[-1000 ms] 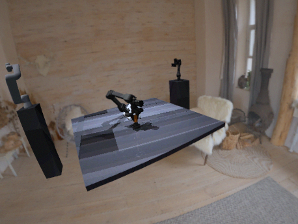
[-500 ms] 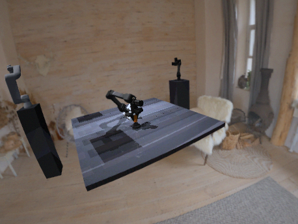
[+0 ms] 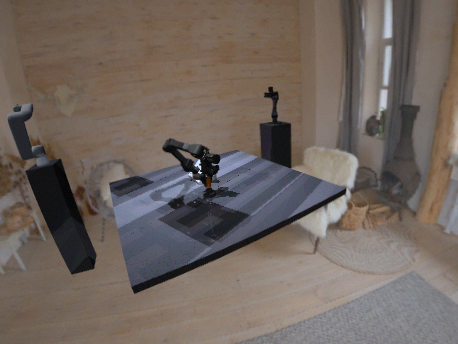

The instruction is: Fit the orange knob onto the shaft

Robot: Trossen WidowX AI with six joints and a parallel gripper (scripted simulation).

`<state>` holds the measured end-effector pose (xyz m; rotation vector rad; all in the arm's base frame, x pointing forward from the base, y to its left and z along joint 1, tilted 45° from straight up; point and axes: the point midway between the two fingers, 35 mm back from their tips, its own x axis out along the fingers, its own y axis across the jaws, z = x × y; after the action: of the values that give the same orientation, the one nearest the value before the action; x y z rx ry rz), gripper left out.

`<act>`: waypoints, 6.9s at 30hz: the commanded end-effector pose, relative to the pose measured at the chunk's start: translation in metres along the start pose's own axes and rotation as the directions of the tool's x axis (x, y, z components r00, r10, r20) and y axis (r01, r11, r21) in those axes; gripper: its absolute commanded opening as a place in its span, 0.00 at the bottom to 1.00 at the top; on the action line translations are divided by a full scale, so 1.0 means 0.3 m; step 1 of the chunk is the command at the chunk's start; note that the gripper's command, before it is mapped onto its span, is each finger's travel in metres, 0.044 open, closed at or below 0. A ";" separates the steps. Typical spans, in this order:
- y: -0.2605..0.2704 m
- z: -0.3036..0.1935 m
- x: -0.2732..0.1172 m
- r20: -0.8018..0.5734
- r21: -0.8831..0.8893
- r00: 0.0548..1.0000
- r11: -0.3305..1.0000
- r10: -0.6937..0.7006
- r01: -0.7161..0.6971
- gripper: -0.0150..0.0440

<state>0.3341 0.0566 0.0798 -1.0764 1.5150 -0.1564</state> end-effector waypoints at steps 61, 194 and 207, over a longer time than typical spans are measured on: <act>0.003 -0.004 -0.009 0.003 -0.218 1.000 0.976 -0.002 0.003 0.25; 0.010 -0.006 -0.010 0.003 -0.750 1.000 0.661 -0.002 0.003 0.25; 0.014 -0.001 -0.002 0.003 -0.871 1.000 0.491 -0.002 0.003 0.25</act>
<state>0.3318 0.0588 0.0790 -1.8656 1.6014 0.7031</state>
